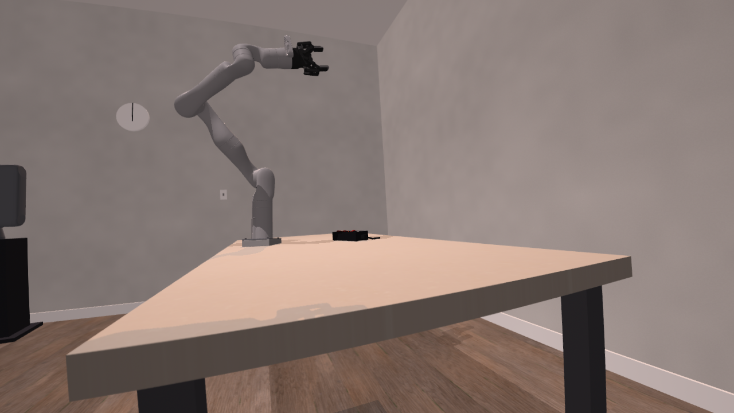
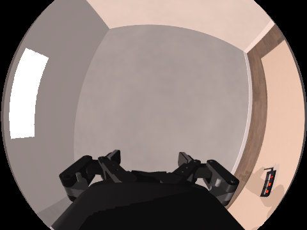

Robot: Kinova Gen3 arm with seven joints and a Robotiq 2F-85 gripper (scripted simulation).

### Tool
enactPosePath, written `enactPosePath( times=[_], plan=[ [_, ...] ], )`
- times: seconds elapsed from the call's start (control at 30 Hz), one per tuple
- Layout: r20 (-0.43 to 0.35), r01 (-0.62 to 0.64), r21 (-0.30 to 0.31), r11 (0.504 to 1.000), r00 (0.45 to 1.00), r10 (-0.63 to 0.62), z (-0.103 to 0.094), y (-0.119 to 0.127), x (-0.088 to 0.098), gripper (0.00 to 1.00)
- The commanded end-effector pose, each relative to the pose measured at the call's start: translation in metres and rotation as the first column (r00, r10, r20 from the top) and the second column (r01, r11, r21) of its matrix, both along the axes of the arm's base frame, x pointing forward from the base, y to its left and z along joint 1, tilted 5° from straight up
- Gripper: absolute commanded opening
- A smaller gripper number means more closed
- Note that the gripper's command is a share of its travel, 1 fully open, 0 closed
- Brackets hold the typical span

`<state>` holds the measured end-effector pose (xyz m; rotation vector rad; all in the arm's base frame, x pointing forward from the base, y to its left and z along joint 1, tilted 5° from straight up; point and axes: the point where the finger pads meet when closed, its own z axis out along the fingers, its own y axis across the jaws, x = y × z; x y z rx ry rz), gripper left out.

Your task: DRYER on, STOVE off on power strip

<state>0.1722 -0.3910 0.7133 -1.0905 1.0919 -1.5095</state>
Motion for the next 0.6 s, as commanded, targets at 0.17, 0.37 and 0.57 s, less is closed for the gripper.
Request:
enactPosePath(
  times=[0.17,0.37,0.57],
  plan=[
    [0.000,0.000,-0.001,1.000,1.000,0.000,0.0006,0.0002,0.0002,1.00],
    [0.000,0.000,-0.001,1.000,1.000,0.000,0.0006,0.0002,0.0002,1.00],
    [0.000,0.000,-0.001,1.000,1.000,0.000,0.0006,0.0002,0.0002,0.00]
  ],
)
